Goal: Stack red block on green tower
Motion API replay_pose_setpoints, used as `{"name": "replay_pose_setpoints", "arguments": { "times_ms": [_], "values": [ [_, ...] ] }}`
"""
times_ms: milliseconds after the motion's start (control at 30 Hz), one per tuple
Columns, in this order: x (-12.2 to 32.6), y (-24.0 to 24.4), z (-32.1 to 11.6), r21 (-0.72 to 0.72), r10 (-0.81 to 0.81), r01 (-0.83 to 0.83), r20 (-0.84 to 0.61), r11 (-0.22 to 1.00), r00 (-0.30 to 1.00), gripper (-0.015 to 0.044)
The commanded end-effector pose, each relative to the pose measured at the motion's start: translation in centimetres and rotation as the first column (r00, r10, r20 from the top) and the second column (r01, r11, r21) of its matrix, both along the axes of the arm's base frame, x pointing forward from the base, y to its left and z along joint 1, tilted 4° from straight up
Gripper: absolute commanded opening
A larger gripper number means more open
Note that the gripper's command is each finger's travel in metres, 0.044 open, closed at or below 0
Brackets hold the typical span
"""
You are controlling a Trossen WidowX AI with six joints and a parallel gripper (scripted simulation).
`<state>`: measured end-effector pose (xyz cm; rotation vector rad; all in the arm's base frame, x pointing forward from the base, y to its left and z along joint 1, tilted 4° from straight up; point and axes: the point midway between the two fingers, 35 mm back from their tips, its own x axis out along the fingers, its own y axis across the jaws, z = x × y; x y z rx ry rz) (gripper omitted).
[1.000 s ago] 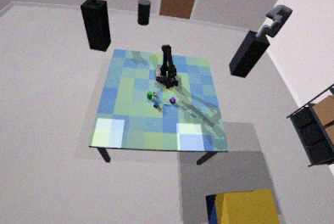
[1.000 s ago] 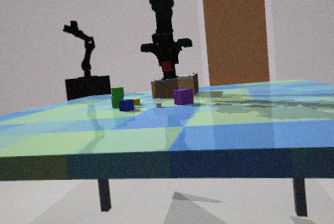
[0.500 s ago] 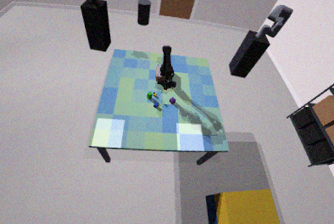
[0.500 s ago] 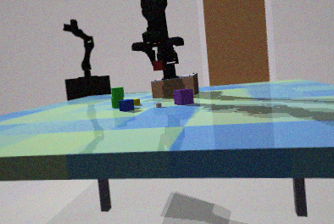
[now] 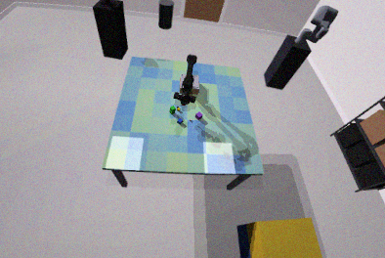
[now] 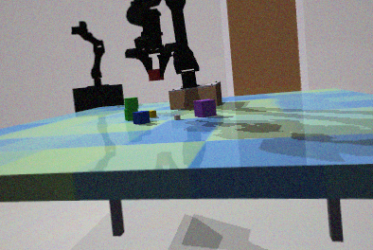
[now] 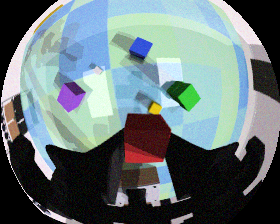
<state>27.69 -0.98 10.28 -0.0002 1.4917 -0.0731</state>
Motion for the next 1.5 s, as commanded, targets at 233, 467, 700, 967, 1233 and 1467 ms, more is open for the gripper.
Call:
{"name": "replay_pose_setpoints", "arguments": {
  "times_ms": [233, 467, 700, 967, 1233, 1467],
  "values": [
    [2.1, -5.5, 0.3, -0.001, 0.019, -0.019, -0.001, 1.0, 1.0, 0.0],
    [2.8, -8.7, 0.4, -0.004, 0.03, -0.03, 0.0, 1.0, 1.0, 0.0],
    [3.0, -8.8, -1.1, -0.004, 0.03, -0.03, 0.0, 1.0, 1.0, 0.0],
    [3.1, -8.9, -2.8, -0.004, 0.03, -0.03, 0.0, 1.0, 1.0, 0.0],
    [3.2, -8.9, -4.1, -0.004, 0.03, -0.03, 0.0, 1.0, 1.0, 0.0],
    [3.2, -8.9, -4.2, -0.004, 0.03, -0.03, 0.0, 1.0, 1.0, 0.0]
  ]
}}
